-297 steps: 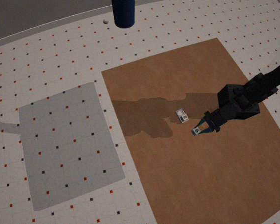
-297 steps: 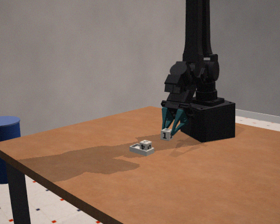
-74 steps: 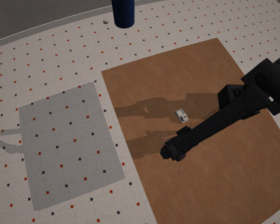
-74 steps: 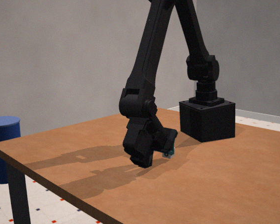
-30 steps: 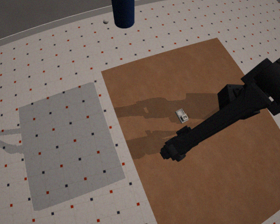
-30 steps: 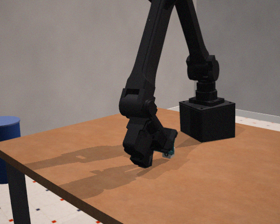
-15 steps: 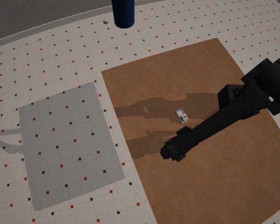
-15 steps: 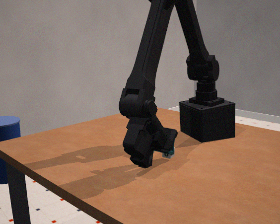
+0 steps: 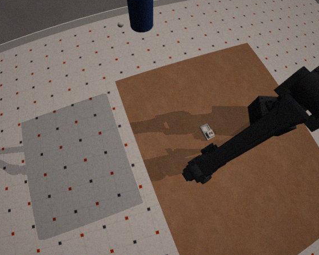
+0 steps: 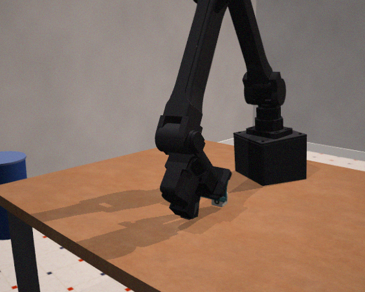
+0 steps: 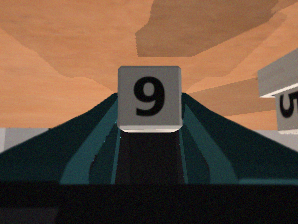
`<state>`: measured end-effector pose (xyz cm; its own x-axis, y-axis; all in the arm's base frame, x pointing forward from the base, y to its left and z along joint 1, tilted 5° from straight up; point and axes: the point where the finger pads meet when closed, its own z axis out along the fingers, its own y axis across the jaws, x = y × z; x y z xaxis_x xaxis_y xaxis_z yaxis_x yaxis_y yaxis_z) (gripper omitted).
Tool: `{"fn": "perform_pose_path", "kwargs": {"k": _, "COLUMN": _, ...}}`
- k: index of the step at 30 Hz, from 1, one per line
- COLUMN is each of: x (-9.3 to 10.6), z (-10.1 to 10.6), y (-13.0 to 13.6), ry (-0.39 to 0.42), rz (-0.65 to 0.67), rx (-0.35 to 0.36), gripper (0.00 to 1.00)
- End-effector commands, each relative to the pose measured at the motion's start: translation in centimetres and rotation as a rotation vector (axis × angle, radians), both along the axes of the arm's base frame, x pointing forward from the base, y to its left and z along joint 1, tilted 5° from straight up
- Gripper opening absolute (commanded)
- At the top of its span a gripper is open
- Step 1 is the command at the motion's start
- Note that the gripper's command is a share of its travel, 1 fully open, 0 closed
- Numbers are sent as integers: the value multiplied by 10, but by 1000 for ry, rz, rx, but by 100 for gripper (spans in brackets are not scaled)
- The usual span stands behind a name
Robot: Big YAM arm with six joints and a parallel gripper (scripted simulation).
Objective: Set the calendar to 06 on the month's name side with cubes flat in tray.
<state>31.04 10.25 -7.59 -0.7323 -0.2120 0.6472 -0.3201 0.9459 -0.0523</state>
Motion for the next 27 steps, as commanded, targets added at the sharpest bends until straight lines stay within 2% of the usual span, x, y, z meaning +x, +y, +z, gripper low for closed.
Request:
{"fn": "perform_pose_path", "kwargs": {"k": 1, "x": 16, "z": -8, "y": -1, "ry": -22, "rz": -7, "rx": 13, "gripper": 26}}
{"fn": "perform_pose_path", "kwargs": {"k": 27, "x": 16, "z": -16, "y": -1, "ry": -21, "rz": -5, "rx": 14, "gripper": 26}}
